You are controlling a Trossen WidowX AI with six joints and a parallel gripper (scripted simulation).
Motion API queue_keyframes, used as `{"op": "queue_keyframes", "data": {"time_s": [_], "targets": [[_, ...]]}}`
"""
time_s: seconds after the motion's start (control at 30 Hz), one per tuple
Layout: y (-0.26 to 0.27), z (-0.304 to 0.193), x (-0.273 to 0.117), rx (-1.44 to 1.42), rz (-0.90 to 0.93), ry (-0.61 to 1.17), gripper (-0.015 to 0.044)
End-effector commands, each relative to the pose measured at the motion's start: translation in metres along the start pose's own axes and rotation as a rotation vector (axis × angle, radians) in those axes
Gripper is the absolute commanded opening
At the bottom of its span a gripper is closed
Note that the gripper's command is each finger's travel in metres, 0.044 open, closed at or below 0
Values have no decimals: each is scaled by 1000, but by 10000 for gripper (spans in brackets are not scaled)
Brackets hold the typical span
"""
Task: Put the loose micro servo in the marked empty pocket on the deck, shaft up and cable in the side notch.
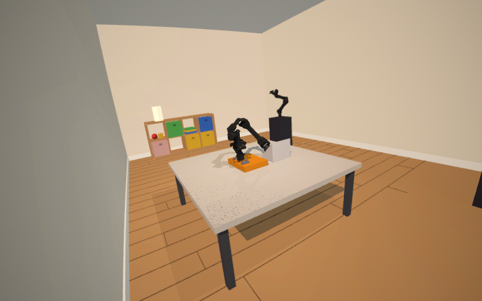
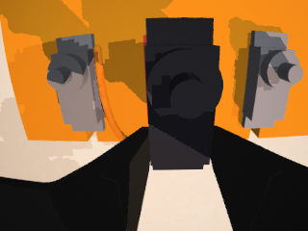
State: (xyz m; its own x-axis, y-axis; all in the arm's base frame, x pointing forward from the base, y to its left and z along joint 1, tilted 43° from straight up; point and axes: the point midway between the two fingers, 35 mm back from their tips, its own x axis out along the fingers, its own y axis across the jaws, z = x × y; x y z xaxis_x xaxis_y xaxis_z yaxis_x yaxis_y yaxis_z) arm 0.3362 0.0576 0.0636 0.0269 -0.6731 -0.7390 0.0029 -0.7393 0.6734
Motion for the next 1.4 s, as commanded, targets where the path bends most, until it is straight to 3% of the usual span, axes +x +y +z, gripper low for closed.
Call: {"op": "queue_keyframes", "data": {"time_s": [0.0, 1.37], "targets": [[-1, -1, 3, -5, 2, 7, 0], [-1, -2, 27, -5, 2, 7, 0]]}}
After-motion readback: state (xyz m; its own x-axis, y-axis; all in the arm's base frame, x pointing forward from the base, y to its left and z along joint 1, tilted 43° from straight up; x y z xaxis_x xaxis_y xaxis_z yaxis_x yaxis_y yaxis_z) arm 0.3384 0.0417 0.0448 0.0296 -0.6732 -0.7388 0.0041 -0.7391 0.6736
